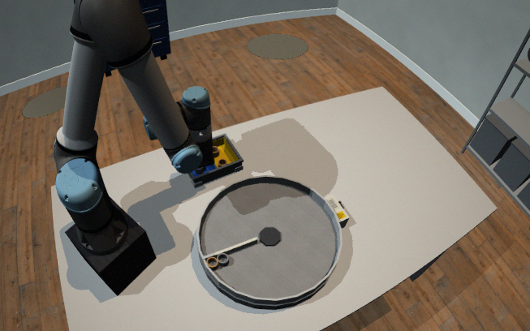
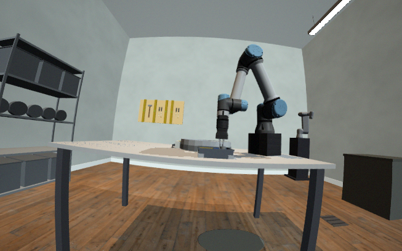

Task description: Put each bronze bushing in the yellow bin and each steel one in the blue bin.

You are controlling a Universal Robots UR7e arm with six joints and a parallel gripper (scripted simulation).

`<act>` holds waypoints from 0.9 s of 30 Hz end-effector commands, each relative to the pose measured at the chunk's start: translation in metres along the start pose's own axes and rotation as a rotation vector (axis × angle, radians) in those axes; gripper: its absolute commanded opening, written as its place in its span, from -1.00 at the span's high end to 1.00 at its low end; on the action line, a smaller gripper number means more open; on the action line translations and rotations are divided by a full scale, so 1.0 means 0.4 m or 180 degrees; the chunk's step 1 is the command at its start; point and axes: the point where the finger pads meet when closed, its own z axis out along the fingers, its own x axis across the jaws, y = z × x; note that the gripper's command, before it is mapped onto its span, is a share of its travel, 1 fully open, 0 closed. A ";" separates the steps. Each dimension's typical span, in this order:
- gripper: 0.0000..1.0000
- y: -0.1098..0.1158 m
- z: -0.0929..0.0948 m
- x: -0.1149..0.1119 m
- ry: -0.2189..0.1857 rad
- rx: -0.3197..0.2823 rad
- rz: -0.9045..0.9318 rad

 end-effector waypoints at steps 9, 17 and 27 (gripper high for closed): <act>1.00 0.000 0.014 0.001 0.0004 0.0001 0.0000; 1.00 0.000 0.030 0.001 0.0004 0.0001 0.0000; 1.00 0.000 0.038 0.001 0.0004 0.0001 0.0000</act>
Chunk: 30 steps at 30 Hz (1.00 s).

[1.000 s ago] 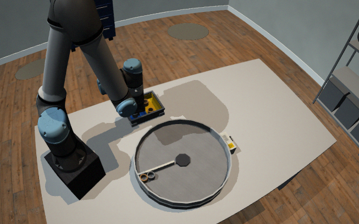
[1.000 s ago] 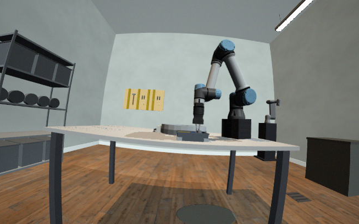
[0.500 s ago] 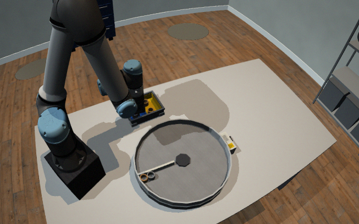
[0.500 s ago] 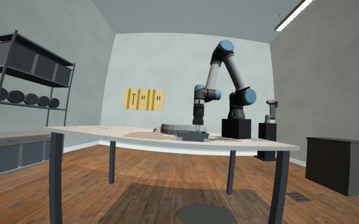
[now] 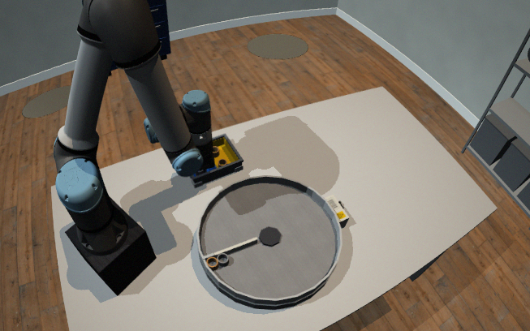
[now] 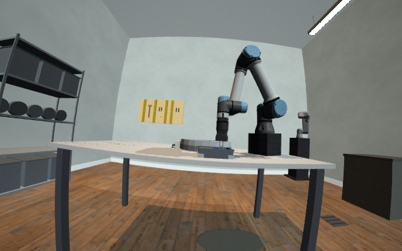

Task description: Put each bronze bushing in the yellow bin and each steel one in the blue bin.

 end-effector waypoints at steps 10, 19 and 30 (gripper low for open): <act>1.00 0.000 0.022 0.001 0.0004 0.0001 0.0000; 1.00 0.000 0.029 0.001 0.0004 0.0001 0.0000; 1.00 0.000 0.029 0.001 0.0004 0.0001 0.0000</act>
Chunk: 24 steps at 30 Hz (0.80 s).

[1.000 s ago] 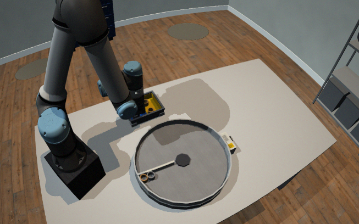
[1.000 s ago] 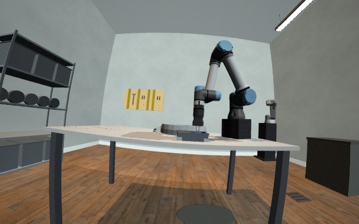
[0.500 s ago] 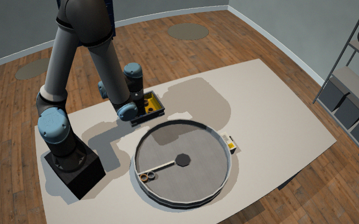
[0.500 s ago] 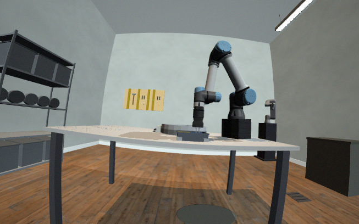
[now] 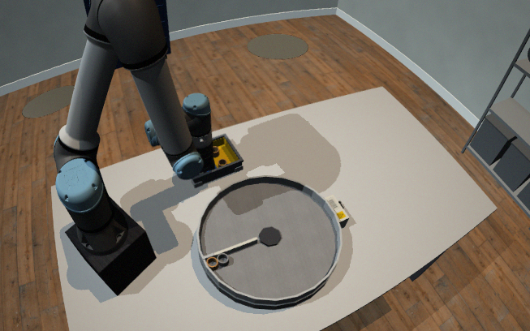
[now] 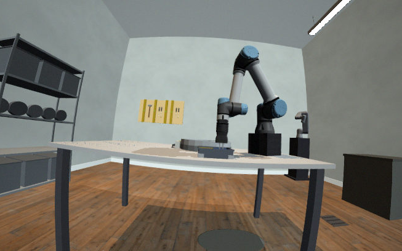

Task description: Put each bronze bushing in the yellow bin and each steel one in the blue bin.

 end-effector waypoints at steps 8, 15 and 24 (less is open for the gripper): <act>0.16 0.000 -0.001 0.001 0.0004 0.0001 0.0000; 0.16 0.000 -0.001 0.001 0.0004 0.0001 0.0000; 0.16 0.000 -0.001 0.001 0.0004 0.0001 0.0000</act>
